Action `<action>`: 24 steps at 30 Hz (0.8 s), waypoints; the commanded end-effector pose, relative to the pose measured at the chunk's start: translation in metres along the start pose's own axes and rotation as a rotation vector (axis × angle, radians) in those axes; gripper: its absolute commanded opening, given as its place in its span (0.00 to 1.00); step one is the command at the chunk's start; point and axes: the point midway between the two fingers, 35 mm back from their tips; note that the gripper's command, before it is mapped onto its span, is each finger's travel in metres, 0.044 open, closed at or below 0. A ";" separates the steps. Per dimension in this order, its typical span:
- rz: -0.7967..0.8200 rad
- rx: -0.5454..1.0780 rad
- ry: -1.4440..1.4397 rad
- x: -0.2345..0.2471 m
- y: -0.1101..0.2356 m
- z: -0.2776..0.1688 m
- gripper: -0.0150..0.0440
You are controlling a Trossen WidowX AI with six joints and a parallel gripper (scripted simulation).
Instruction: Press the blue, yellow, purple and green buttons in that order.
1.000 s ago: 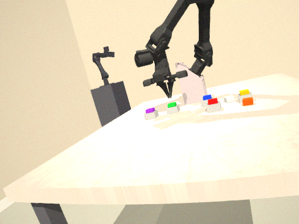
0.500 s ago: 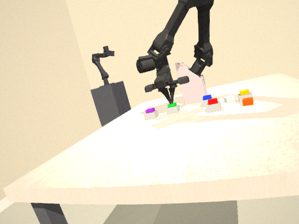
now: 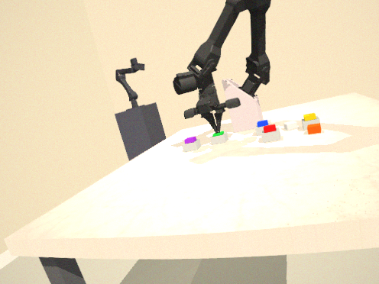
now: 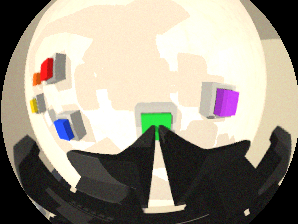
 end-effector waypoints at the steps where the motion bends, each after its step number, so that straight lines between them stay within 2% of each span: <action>1: 0.001 -0.002 -0.004 0.000 0.000 0.000 0.29; 6: 0.000 0.000 0.000 0.000 0.002 0.000 0.29; 10: -0.001 -0.001 -0.004 -0.001 0.033 0.000 0.29; 14: -0.001 -0.001 -0.004 -0.001 0.033 0.000 0.29; 19: -0.041 0.019 0.044 0.017 0.044 0.020 0.51; 24: -0.082 0.017 0.057 0.068 0.063 0.061 0.73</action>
Point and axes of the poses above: the point midway between the two fingers, 35 mm back from their tips, its own y axis back along the fingers, its own x axis across the jaws, z = x × y, and after that the axes turned 2 degrees about y, right-handed
